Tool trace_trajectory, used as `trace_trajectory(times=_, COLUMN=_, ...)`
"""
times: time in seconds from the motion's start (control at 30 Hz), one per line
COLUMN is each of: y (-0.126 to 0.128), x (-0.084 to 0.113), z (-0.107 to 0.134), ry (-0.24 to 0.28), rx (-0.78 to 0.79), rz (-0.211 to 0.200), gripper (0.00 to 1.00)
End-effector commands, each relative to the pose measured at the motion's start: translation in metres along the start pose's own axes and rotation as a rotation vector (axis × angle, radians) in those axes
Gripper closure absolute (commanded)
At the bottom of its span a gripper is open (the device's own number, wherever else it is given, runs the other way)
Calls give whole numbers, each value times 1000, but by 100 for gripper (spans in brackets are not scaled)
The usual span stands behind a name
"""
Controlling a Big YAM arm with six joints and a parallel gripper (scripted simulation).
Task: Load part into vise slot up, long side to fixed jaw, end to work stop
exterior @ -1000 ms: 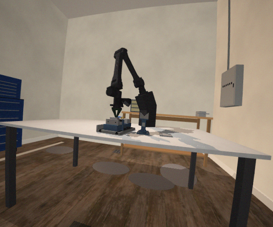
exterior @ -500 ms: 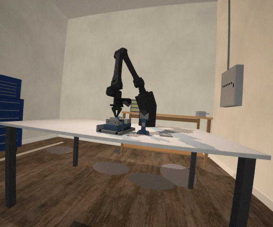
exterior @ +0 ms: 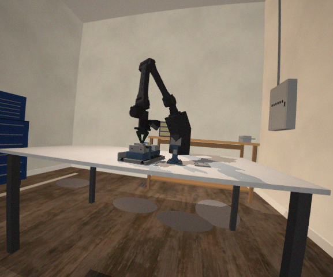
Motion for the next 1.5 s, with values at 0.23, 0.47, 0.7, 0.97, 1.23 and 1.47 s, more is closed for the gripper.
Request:
trace_trajectory(times=0.23, y=3, x=9, z=7, ry=14, rx=-13, rz=30, gripper=100)
trace_trajectory(times=0.47, y=6, x=9, z=5, ry=14, rx=-5, rz=33, gripper=100)
trace_trajectory(times=0.7, y=4, x=10, z=6, ry=16, rx=-6, rz=37, gripper=100)
trace_trajectory(times=0.97, y=9, x=12, z=0, ry=4, rx=1, rz=17, gripper=100)
trace_trajectory(times=1.23, y=4, x=23, z=-1, ry=6, rx=-9, rz=22, gripper=100)
trace_trajectory(times=1.47, y=7, x=39, z=-7, ry=2, rx=-1, rz=16, gripper=100)
Point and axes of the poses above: the point where the finger pads meet when closed, its own x axis back along the fingers, its own y axis across the jaws, z = x × y, the point moved 6 cm from there along x, back along the fingers, and after that the axes turned 15 degrees about x, right-handed, at the moved point
